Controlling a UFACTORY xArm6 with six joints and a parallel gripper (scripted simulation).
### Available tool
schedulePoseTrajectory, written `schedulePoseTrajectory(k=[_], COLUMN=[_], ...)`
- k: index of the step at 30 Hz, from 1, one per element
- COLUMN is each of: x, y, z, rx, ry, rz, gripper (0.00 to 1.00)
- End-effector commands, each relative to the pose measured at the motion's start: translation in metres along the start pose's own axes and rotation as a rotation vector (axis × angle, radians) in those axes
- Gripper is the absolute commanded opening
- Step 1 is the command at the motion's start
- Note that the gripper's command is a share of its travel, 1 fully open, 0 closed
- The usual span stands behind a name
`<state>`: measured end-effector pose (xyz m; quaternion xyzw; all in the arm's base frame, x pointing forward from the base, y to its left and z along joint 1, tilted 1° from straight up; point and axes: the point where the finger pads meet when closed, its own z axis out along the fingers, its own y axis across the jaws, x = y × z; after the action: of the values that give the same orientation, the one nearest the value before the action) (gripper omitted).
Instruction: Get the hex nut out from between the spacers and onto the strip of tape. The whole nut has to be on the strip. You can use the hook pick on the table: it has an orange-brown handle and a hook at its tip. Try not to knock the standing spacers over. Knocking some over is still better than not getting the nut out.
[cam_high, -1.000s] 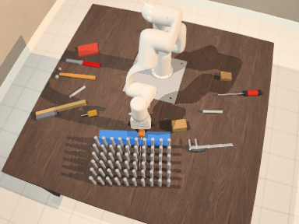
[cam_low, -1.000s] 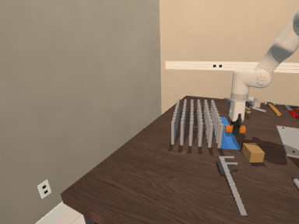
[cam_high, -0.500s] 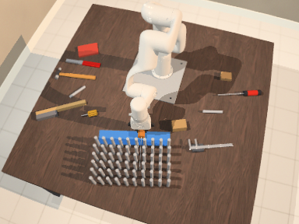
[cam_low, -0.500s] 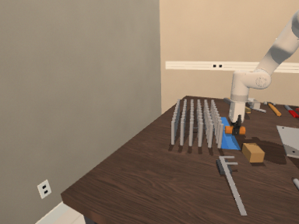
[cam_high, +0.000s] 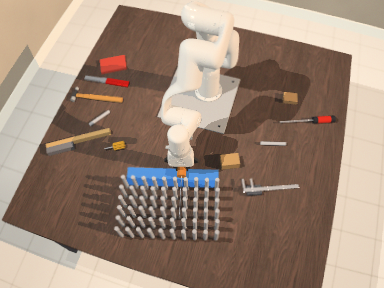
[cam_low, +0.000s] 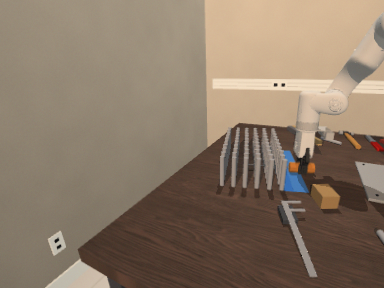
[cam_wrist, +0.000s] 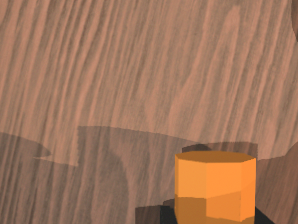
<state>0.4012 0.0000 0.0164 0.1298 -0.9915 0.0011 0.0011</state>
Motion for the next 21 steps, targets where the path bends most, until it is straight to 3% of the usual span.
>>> schedulePoseTrajectory(k=[1,21], x=[-0.001,0.009], y=[0.0,0.0], z=[-0.001,-0.001], rx=[0.001,0.001], ry=[-0.004,-0.004], rz=[0.0,0.0], gripper=[0.0,0.0])
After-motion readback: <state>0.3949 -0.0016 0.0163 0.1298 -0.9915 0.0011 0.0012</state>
